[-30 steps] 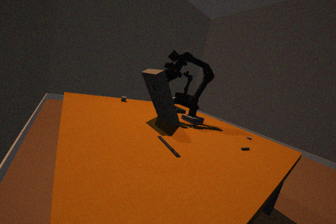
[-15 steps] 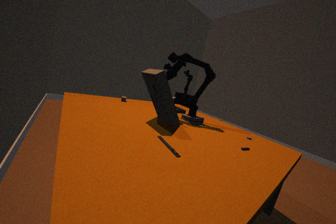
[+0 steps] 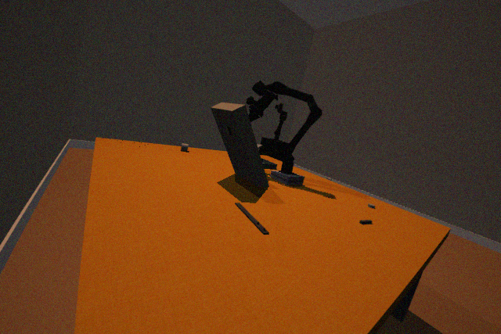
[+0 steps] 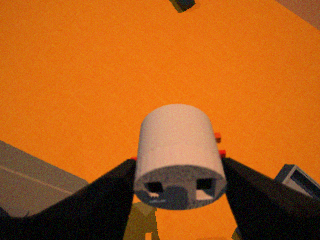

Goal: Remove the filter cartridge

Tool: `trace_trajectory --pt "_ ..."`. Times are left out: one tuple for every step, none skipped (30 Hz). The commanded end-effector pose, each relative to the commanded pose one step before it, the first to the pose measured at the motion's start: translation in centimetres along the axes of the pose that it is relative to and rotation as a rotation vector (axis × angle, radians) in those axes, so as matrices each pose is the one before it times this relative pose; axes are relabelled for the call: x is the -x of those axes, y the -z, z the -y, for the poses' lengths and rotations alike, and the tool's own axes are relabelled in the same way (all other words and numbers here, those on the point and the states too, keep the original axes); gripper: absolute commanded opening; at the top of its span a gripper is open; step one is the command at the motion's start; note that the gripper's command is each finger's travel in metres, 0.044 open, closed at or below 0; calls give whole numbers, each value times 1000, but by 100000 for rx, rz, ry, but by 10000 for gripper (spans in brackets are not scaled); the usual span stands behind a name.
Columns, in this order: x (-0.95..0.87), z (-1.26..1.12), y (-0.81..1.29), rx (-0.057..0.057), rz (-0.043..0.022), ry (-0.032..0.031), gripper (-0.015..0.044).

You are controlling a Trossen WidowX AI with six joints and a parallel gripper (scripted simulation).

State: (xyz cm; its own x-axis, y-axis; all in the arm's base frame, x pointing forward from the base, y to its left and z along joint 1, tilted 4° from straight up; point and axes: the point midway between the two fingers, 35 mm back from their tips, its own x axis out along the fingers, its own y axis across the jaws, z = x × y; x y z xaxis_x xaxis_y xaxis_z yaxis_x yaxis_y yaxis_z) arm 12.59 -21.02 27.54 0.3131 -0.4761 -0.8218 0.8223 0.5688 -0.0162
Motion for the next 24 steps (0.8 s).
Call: trace_trajectory --pt "162 1732 113 -7874 776 4819 0" --pt "22 452 28 -1975 85 1184 0" --pt "21 452 26 -1974 89 1185 0" --pt "21 452 24 -1973 93 1186 0" --pt "20 451 22 -1972 97 1187 0" --pt "20 451 20 -1971 101 1188 0" --pt "19 451 18 -1970 105 1189 0" --pt "19 451 15 -1970 109 1190 0" --pt "18 451 13 -1969 113 1191 0" --pt "15 375 9 -1635 97 991 0" --pt "8 225 4 -981 59 595 0" --pt "3 75 1 -327 20 198 0" --pt "0 0 0 0 0 0 0" --pt "0 0 0 0 0 0 0" --pt "-56 65 12 -220 -5 137 0" --pt "-168 197 38 -659 -14 412 0" --pt "-278 329 67 -1099 -23 687 0" --pt "-338 404 86 -1339 -27 836 0" --pt "-337 407 91 -1340 -25 836 0" --pt "-336 409 95 -1341 -24 835 0" --pt "-334 412 100 -1341 -22 835 0" --pt "-333 414 104 -1342 -21 834 0" --pt "-332 417 109 -1342 -20 833 0" --pt "-330 419 113 -1343 -18 833 0"
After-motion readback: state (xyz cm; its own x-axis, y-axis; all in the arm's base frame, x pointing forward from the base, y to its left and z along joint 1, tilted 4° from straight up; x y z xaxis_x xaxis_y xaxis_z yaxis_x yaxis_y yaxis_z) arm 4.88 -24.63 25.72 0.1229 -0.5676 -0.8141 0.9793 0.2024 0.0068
